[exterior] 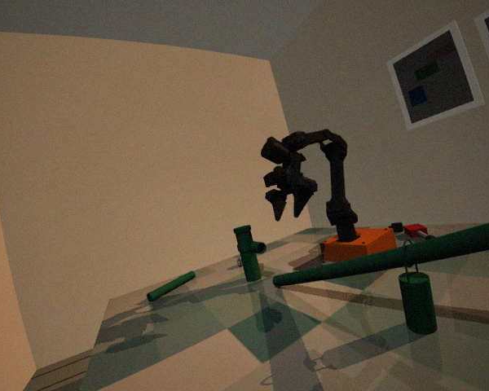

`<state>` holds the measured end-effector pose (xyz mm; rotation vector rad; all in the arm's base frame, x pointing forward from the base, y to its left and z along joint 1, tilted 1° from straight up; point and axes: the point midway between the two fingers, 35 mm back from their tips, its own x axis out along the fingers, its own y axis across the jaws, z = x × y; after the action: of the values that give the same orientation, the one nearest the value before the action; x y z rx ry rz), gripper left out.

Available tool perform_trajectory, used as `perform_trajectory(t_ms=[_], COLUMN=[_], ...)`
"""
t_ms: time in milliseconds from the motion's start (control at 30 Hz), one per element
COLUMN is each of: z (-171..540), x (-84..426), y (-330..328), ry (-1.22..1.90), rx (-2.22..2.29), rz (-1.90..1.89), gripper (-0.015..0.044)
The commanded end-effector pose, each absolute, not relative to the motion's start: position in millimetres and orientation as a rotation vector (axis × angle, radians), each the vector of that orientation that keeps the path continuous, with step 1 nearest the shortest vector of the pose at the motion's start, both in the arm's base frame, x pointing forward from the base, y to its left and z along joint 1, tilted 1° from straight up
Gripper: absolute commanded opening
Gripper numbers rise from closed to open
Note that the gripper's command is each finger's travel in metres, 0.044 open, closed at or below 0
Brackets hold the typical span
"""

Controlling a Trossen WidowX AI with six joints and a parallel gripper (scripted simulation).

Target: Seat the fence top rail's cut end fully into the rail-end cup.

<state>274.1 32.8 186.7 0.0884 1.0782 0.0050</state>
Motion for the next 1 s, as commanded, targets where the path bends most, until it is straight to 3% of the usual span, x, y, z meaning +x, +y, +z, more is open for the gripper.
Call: perform_trajectory(t_ms=[0, 467, 967], z=[174.9, 108.8, 88.1], x=[278.0, 280.7, 281.8], y=[37.0, 55.0, 55.2], ry=[1.148, 1.221, 1.218], rx=[0.285, 1.153, 1.162], rz=[-0.133, -1.117, -1.131], gripper=[0.0440, 0.0440, 0.0440])
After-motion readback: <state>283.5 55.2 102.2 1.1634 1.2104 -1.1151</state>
